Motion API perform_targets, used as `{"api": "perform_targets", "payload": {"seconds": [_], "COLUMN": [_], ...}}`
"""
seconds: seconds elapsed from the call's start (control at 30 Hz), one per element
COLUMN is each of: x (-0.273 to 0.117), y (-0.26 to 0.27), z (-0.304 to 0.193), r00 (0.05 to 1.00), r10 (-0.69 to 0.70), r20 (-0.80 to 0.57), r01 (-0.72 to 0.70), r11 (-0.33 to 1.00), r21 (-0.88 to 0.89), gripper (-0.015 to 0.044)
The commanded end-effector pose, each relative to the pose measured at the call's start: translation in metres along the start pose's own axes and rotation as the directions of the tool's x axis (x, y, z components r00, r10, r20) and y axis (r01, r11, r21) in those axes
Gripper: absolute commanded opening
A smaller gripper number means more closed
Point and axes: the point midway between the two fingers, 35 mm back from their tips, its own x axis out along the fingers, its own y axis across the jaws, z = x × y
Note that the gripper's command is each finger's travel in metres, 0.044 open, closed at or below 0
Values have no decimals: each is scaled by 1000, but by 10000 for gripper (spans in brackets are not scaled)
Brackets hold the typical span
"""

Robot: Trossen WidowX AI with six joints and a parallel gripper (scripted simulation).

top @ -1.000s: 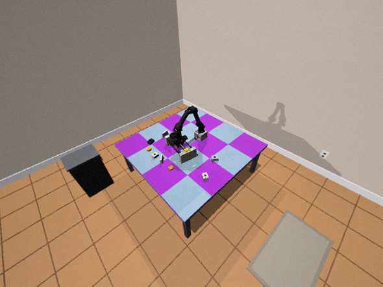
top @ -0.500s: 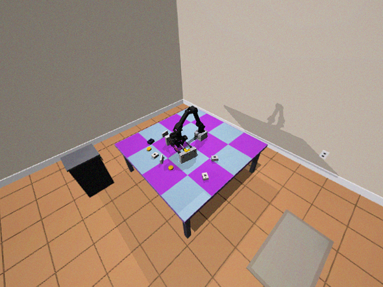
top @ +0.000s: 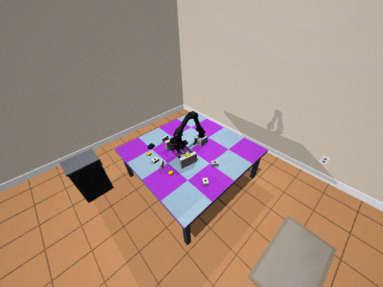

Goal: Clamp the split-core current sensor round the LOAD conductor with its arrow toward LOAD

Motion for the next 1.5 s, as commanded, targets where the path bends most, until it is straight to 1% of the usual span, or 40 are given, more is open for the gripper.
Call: {"api": "perform_targets", "payload": {"seconds": [0.0, 0.3, 0.8, 1.37, 1.47], "x": [-3, -16, -12, -15, -13], "y": [0, 0, -1, 0, -1], "z": [0, 0, 1, 1, 1], "r00": [1000, 1000, 1000, 1000, 1000], "r10": [-1, -5, -10, -11, -10], "r20": [-1, -4, 1, 0, 1], "r01": [1, 5, 10, 11, 10], "r11": [1000, 1000, 1000, 1000, 1000], "r21": [0, 1, 2, 2, 2], "gripper": [0, 0, 0, 440, 361]}}
